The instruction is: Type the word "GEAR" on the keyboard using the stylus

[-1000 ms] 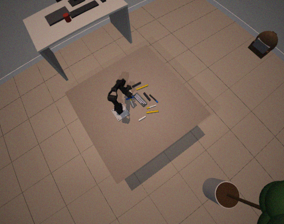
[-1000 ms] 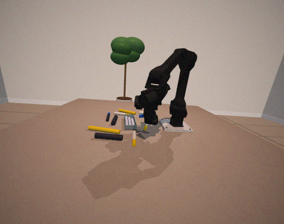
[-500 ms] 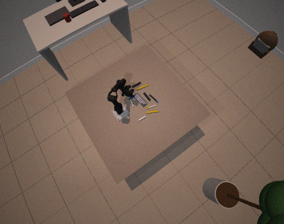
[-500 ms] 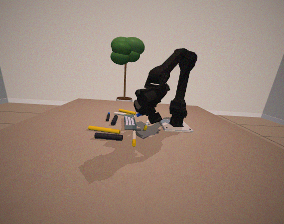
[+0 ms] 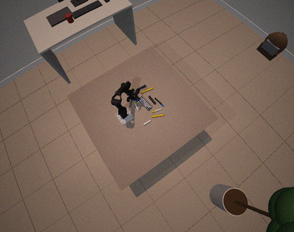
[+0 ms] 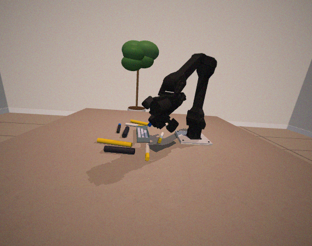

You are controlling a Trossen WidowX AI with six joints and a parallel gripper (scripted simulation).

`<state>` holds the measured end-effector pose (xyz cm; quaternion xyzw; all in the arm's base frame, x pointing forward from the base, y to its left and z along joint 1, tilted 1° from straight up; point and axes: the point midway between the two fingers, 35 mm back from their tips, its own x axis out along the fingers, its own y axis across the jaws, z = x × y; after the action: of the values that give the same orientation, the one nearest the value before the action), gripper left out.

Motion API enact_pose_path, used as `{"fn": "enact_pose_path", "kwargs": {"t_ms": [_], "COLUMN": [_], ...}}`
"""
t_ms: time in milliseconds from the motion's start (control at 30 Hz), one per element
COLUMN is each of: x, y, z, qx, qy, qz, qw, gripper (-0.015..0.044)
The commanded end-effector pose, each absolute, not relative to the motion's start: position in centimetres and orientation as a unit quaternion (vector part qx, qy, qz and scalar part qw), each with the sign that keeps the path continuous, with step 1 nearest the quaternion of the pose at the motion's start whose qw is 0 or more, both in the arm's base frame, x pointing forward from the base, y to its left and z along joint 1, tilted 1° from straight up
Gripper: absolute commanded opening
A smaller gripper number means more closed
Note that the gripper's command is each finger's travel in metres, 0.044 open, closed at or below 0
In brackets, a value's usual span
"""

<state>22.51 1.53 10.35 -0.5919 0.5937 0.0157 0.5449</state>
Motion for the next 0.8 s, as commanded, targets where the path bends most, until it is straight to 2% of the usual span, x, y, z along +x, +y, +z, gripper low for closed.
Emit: {"fn": "enact_pose_path", "kwargs": {"t_ms": [0,767], "x": [22.9,24.3], "y": [1.2,0.0], "z": [10.7,12.5], "qx": [-0.641,-0.808], "qy": [0.583,0.515], "qz": [0.048,0.196], "qw": [0.497,0.206], "gripper": [0.0,0.0]}}
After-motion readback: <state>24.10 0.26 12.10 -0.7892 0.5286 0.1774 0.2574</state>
